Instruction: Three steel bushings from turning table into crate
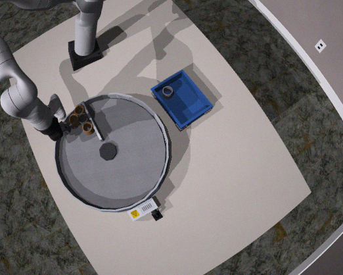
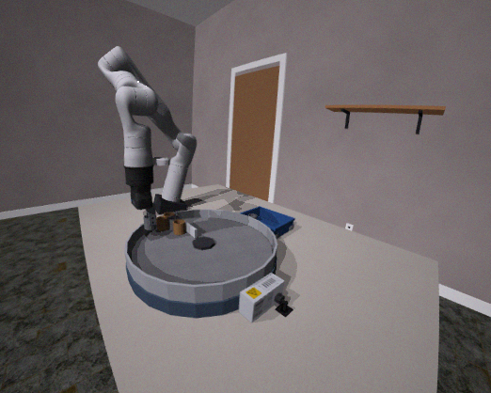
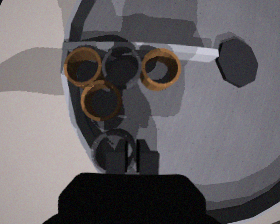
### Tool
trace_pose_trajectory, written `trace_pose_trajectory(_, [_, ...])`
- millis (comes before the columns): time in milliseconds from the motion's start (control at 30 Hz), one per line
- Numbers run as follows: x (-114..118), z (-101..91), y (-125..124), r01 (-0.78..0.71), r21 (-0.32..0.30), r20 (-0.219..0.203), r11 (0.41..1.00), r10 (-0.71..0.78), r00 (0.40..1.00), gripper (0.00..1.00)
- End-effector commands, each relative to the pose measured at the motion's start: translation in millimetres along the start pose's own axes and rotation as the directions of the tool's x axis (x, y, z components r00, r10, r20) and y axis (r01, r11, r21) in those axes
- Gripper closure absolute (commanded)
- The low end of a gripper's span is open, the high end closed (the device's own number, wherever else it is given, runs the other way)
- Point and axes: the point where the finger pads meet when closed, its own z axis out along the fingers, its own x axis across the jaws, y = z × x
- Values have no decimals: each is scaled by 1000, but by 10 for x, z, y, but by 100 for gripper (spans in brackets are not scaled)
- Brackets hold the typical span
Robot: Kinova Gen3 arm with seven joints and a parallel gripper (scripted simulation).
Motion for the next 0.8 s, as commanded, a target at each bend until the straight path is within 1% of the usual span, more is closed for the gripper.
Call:
trace_pose_trajectory(0, [3,-63,1,-1,-1,0,1000,1,1000,100])
trace_pose_trajectory(467, [11,-71,12,-3,-4,-2,1000,3,1000,100])
trace_pose_trajectory(600, [11,-131,11,-4,-5,-2,1000,4,1000,100])
trace_pose_trajectory(767, [11,-131,11,-4,-5,-2,1000,4,1000,100])
